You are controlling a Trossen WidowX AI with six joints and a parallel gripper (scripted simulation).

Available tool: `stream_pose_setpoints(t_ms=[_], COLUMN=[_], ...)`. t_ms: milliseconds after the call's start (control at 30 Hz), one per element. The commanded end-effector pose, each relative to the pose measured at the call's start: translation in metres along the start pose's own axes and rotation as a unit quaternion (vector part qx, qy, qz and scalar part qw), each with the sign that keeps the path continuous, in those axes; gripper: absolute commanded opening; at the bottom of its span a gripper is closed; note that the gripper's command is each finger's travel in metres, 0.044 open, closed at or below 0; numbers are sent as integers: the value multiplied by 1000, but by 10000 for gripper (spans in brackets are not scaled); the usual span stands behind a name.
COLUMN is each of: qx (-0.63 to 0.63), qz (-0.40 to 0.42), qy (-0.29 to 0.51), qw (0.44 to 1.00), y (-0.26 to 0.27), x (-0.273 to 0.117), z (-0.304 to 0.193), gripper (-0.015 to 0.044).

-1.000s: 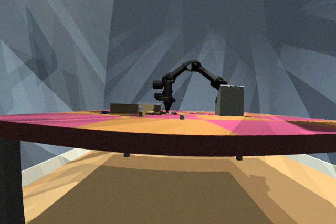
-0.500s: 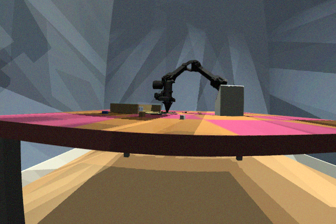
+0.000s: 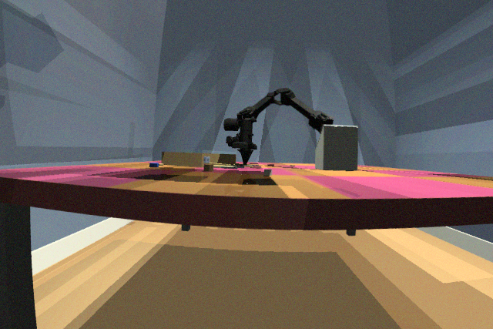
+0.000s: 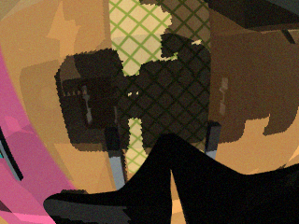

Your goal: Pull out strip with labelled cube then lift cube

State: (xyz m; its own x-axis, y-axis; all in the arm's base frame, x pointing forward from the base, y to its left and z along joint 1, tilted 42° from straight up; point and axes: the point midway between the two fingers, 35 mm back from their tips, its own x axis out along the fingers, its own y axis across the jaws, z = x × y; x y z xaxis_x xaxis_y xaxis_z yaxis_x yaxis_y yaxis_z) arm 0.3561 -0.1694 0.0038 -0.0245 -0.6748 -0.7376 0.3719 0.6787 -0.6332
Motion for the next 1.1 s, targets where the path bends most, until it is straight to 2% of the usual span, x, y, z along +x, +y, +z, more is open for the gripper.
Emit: stream_pose_setpoints(t_ms=[0,1067], qx=[0,-1], qz=[2,2], qy=[1,3], qw=[1000,1000], y=[0,2], x=[2,4], z=[0,-48], gripper=[0,0])
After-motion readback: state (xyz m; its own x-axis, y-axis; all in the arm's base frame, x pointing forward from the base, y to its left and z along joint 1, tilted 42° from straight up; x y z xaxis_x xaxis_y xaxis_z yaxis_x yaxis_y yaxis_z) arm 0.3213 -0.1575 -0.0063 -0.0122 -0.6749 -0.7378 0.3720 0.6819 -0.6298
